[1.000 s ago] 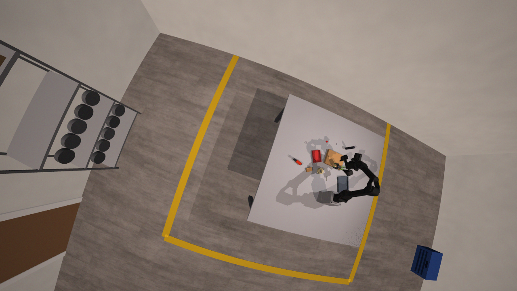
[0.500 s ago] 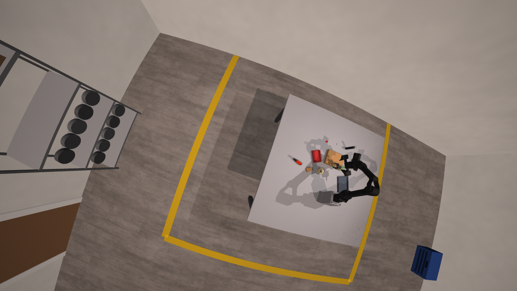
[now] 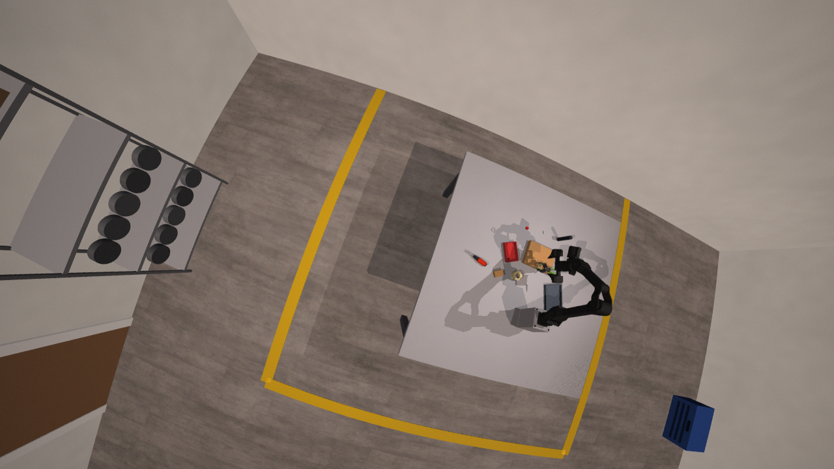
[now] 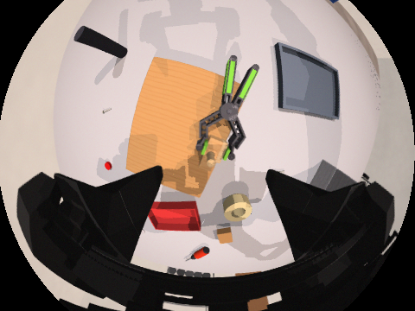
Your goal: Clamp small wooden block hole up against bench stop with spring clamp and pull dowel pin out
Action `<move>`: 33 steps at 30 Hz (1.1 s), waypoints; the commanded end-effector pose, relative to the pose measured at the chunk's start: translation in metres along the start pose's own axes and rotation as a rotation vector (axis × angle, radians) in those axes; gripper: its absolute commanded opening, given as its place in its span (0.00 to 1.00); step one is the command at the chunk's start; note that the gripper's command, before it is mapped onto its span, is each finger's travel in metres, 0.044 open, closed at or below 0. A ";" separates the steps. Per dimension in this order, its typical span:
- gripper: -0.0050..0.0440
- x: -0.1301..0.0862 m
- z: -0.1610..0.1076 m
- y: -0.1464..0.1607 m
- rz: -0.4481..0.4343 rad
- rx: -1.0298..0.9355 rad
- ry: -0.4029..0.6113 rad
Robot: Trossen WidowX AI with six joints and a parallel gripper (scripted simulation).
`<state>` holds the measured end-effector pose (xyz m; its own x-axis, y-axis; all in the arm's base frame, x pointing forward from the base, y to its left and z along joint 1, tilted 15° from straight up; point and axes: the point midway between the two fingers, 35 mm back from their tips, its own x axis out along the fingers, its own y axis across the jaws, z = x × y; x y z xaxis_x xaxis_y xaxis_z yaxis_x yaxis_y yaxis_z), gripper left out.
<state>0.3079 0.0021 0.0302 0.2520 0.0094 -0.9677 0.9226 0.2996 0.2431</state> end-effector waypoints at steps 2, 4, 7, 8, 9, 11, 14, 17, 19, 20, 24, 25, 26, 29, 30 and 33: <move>1.00 0.000 -0.002 0.001 0.003 0.058 -0.003; 1.00 0.000 -0.003 0.001 0.003 0.088 -0.003; 1.00 0.000 -0.005 0.001 0.004 0.134 -0.003; 1.00 0.001 -0.005 0.001 0.004 0.149 -0.004; 1.00 0.001 -0.006 0.001 0.004 0.164 -0.004; 1.00 0.001 -0.007 0.001 0.004 0.194 -0.004; 1.00 0.001 -0.008 0.002 0.005 0.239 -0.004; 1.00 0.001 -0.009 0.002 0.005 0.254 -0.004; 1.00 0.001 -0.010 0.002 0.006 0.285 -0.004; 1.00 0.002 -0.010 0.002 0.006 0.300 -0.004; 1.00 0.002 -0.011 0.002 0.006 0.337 -0.004; 1.00 0.002 -0.011 0.002 0.006 0.337 -0.004; 1.00 0.003 -0.011 0.002 0.006 0.337 -0.004; 1.00 0.007 -0.011 0.003 0.006 0.337 -0.004; 1.00 0.009 -0.011 0.003 0.006 0.337 -0.004; 1.00 0.011 -0.011 0.003 0.006 0.337 -0.004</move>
<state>0.3110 0.0139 0.0263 0.2727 0.0096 -0.9620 0.9618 -0.0292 0.2723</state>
